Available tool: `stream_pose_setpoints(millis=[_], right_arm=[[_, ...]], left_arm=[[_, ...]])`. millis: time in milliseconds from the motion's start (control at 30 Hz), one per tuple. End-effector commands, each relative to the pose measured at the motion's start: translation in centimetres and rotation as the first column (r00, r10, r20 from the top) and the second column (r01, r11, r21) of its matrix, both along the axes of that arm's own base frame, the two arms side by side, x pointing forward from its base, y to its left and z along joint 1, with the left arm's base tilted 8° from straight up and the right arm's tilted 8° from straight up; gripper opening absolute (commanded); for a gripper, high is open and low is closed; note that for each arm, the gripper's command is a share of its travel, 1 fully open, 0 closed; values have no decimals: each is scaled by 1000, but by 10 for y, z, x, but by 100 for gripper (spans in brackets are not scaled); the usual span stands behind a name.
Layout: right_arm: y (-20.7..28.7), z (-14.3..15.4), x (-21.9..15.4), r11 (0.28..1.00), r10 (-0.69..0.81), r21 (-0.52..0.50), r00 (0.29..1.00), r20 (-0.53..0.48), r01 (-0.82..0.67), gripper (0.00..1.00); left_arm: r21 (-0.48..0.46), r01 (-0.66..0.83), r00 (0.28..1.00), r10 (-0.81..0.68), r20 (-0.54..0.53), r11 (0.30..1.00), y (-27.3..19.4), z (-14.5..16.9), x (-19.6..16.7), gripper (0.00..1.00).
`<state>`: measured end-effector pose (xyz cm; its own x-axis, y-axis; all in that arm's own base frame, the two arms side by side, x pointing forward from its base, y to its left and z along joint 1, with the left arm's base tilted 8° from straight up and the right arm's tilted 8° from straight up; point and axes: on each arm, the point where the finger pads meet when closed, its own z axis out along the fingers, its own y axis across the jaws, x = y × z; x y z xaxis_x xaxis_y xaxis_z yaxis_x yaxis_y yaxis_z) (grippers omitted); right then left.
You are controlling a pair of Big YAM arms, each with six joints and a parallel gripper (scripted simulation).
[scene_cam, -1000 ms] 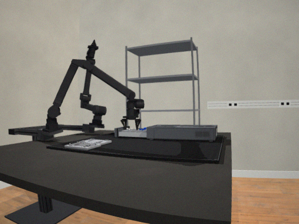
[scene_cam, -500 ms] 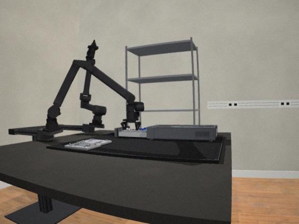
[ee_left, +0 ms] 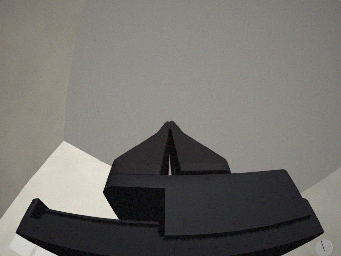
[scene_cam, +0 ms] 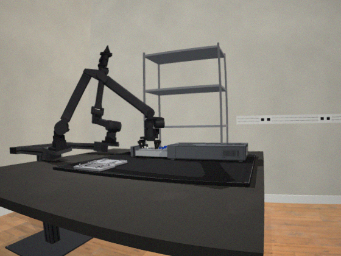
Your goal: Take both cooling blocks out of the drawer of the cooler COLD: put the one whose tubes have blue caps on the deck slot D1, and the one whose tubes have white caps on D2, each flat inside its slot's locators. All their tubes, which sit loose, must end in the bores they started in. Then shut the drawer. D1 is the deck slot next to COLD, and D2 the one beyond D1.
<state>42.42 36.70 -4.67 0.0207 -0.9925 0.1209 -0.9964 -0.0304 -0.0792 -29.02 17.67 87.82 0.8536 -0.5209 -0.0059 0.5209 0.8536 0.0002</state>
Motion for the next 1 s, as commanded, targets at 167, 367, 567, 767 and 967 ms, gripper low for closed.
stream_pose_setpoints(millis=[167, 367, 567, 767, 967], right_arm=[[8, 5, 15, 1000, 7, 14, 1000, 16, -7, 100], [6, 4, 14, 1000, 10, 11, 1000, 13, -10, 100], [5, 3, 13, 1000, 6, 9, 1000, 11, -6, 100], [3, 1, 11, 1000, 6, 7, 1000, 8, -6, 100], [2, 0, 10, 1000, 6, 5, 1000, 6, -6, 100]], left_arm=[[19, -8, 1000, 8, -29, 1000, -14, 8, 18, 0], [19, -8, 1000, 8, -29, 1000, -14, 8, 18, 0], [19, -8, 1000, 8, -29, 1000, -14, 8, 18, 0], [19, -8, 1000, 8, -29, 1000, -14, 8, 18, 0], [19, -8, 1000, 8, -29, 1000, -14, 8, 18, 0]])
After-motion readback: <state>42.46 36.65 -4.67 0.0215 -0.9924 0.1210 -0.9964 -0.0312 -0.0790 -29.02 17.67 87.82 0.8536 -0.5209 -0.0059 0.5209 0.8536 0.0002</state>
